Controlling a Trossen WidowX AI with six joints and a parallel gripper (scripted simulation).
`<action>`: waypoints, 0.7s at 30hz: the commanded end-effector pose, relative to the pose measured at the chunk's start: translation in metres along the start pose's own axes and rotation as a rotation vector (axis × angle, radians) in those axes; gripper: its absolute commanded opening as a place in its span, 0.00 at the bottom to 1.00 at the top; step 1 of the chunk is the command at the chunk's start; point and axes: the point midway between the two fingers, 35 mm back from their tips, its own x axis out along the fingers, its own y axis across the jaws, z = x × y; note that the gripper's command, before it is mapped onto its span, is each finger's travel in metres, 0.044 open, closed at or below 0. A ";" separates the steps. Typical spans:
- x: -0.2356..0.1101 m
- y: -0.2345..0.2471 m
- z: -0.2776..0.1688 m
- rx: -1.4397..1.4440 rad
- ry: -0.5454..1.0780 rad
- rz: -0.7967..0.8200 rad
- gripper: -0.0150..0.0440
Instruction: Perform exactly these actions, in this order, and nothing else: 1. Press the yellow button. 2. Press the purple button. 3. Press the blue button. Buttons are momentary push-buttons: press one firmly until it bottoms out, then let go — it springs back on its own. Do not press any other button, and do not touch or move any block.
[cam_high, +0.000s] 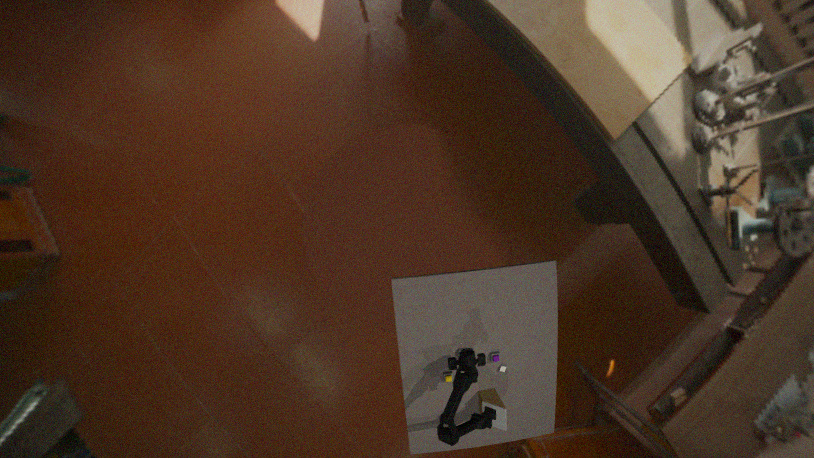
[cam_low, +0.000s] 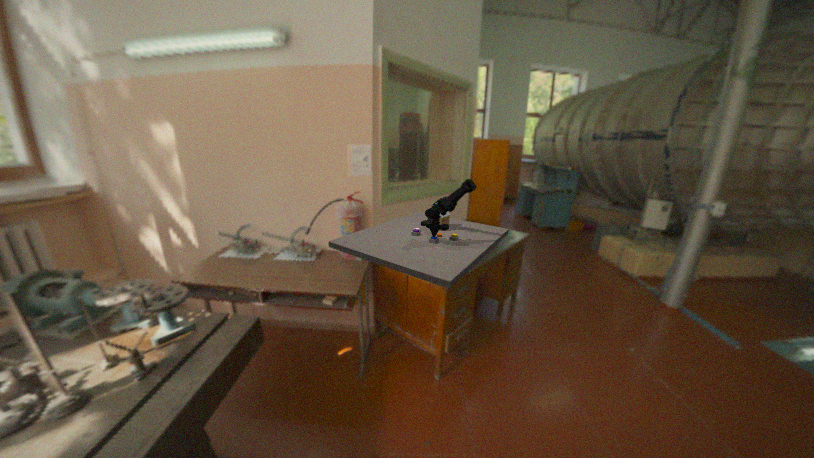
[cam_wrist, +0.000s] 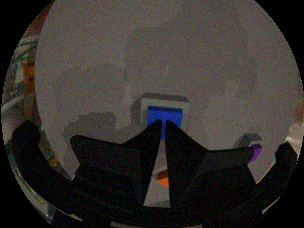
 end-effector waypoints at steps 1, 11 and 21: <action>0.002 0.000 -0.003 0.008 0.008 0.002 0.29; 0.002 0.000 -0.003 0.008 0.008 0.002 0.29; -0.020 -0.001 -0.001 0.006 0.006 -0.001 0.29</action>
